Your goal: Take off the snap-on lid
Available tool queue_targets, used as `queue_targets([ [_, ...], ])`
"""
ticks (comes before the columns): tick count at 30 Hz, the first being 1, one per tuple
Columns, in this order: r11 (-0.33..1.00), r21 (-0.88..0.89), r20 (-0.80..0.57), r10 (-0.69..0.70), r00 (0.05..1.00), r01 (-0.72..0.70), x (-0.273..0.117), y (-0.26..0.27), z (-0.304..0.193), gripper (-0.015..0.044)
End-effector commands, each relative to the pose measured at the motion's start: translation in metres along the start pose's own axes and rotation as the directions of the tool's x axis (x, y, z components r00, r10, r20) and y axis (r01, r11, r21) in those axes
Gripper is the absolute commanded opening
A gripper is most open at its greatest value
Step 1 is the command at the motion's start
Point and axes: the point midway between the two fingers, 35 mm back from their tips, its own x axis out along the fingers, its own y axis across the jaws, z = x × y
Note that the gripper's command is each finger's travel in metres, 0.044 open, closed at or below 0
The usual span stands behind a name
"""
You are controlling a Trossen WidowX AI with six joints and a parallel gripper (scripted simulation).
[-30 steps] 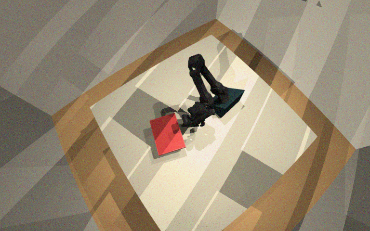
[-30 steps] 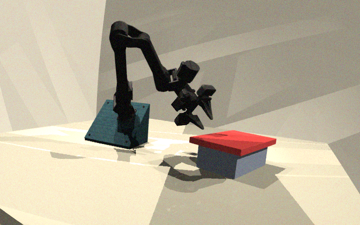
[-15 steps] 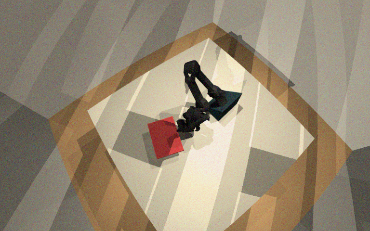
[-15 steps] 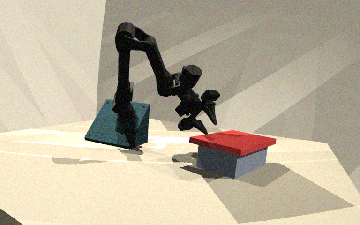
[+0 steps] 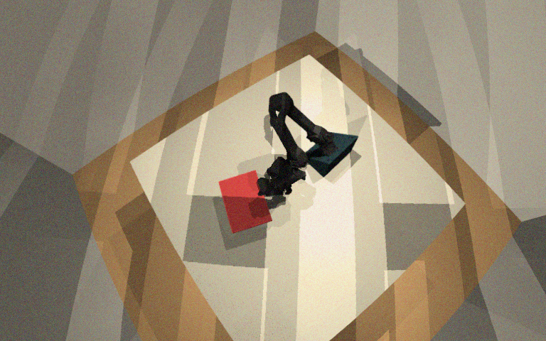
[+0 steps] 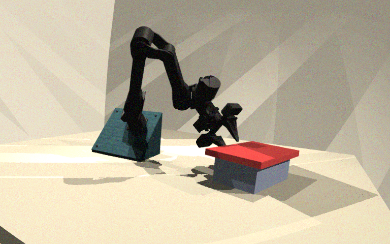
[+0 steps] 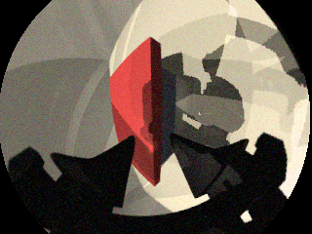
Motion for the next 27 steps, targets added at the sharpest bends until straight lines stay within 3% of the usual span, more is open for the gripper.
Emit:
queue_targets([
  [1, 1.000, -0.002, -0.002, 0.007, 1.000, -0.007, 0.0068, 0.0011, -0.0006, 0.0235],
  [4, 1.000, -0.002, -0.001, 0.009, 1.000, -0.009, 0.0092, 0.0010, -0.0001, 0.0235],
  [6, 1.000, -0.002, -0.001, 0.009, 1.000, -0.009, 0.0092, 0.0010, -0.0001, 0.0183],
  [17, 1.000, -0.002, -0.001, 0.009, 1.000, -0.009, 0.0092, 0.0010, -0.0001, 0.0109],
  [21, 1.000, -0.002, -0.001, 0.009, 1.000, -0.009, 0.0092, 0.0010, -0.0001, 0.0004],
  [27, 1.000, 0.001, 0.002, 0.008, 1.000, -0.008, 0.0085, 0.0017, 0.0007, 0.0000],
])
